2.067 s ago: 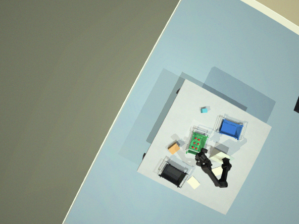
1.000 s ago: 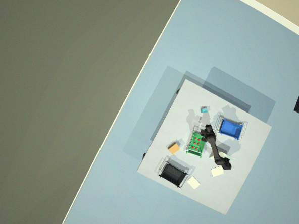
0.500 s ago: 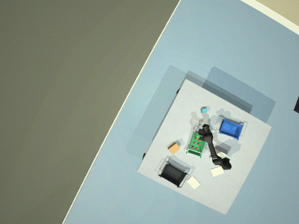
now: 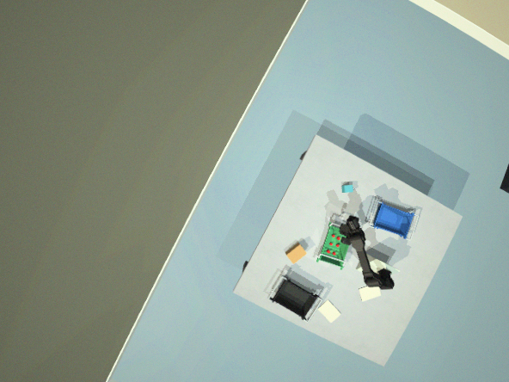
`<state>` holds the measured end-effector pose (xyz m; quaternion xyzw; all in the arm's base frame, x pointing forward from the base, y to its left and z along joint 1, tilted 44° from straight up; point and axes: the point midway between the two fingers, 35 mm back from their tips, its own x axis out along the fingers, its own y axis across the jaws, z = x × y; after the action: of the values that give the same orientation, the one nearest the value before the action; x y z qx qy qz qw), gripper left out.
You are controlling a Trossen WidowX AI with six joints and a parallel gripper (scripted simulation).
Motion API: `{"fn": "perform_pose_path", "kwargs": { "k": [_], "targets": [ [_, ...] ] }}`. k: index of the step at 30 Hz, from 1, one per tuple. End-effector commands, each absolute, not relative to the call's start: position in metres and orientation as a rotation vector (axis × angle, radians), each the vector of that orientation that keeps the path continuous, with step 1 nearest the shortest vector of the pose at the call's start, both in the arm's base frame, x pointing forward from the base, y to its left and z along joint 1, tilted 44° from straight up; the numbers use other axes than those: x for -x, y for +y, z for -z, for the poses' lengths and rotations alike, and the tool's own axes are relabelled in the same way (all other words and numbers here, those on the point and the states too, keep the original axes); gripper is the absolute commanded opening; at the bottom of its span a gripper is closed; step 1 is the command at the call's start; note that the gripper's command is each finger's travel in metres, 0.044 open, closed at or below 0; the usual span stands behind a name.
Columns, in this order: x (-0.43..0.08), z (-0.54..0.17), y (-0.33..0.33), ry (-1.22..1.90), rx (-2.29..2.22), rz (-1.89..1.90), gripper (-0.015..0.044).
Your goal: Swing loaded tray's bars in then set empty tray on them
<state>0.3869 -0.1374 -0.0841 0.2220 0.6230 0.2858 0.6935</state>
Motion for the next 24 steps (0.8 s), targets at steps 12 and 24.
{"fn": "perform_pose_path", "kwargs": {
  "k": [12,24],
  "targets": [
    [-0.384,0.064,-0.084,1.394,-0.509,-0.66,0.0089],
    [-0.382,0.037,-0.115,1.395,-0.507,-0.659,0.0089]
  ]
}}
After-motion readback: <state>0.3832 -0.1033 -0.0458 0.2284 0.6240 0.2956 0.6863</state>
